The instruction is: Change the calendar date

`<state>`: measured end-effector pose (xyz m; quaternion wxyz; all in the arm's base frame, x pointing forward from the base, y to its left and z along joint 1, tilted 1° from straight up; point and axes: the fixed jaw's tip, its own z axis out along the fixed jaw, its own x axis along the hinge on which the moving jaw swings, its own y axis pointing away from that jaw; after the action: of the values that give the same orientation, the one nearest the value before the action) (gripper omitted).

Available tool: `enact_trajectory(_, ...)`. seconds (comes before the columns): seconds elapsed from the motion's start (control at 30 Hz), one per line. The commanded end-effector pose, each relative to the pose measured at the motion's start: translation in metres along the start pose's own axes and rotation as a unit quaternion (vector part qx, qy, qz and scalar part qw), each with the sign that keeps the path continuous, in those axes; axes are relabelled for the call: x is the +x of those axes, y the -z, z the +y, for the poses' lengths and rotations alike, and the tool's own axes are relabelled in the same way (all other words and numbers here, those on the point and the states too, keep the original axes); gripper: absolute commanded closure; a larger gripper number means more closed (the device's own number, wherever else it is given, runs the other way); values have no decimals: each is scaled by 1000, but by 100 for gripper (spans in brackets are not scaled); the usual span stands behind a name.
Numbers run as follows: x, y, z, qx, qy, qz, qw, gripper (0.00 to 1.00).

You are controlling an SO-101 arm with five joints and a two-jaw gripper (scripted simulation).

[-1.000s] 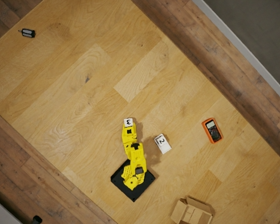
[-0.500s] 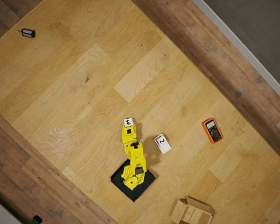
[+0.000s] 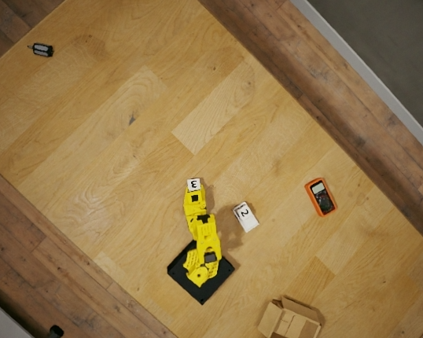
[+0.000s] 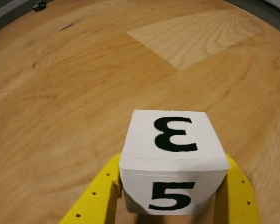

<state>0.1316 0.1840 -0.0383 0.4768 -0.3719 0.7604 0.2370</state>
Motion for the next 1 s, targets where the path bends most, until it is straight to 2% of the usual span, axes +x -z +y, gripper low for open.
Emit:
enact_trajectory(0.0,-1,-1,-2,4,2,-7,1000,100)
enact_trajectory(0.27,0,-1,-2,4,2,-7,1000,99)
enact_trajectory(0.5,0,-1,-2,4,2,-7,1000,81)
enact_trajectory(0.6,0,-1,-2,4,2,-7,1000,76)
enact_trajectory(0.97,0,-1,-2,4,2,-7,1000,75)
